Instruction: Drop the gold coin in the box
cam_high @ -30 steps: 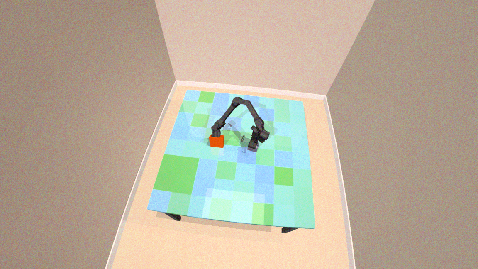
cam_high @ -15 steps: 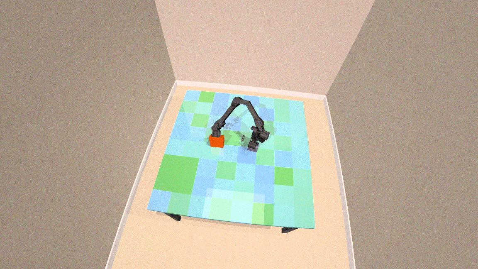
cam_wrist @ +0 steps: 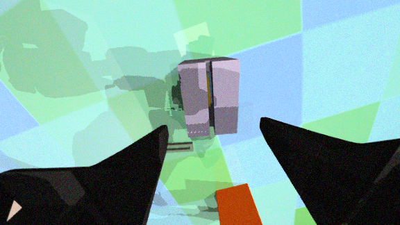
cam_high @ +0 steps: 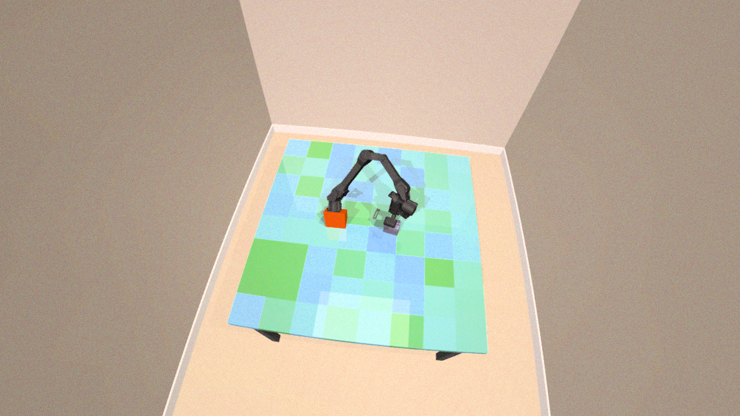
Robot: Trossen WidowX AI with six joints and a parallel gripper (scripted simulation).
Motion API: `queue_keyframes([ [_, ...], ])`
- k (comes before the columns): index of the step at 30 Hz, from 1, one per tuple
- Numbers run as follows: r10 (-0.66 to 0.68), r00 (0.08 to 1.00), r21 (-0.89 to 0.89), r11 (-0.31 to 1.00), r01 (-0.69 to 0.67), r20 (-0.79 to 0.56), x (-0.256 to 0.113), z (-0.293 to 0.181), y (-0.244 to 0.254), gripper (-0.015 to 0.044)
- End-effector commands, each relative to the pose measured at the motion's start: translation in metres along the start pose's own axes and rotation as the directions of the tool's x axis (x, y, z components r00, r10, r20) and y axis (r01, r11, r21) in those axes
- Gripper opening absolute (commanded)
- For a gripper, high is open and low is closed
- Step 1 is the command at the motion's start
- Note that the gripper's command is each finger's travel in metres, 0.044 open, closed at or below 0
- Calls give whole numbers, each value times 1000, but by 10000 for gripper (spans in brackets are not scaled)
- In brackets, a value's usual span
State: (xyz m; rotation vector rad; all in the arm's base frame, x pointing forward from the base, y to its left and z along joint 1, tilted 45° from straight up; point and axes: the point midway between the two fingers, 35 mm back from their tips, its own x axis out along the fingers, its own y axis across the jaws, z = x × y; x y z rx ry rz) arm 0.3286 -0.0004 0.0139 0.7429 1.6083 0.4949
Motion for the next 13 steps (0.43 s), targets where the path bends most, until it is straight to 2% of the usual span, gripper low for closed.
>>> queue_keyframes([
  [1, -1, 1000, -3, 1000, 1, 12, -32, -1, 0, 440],
  [13, -1, 1000, -2, 1000, 1, 12, -35, -1, 0, 440],
])
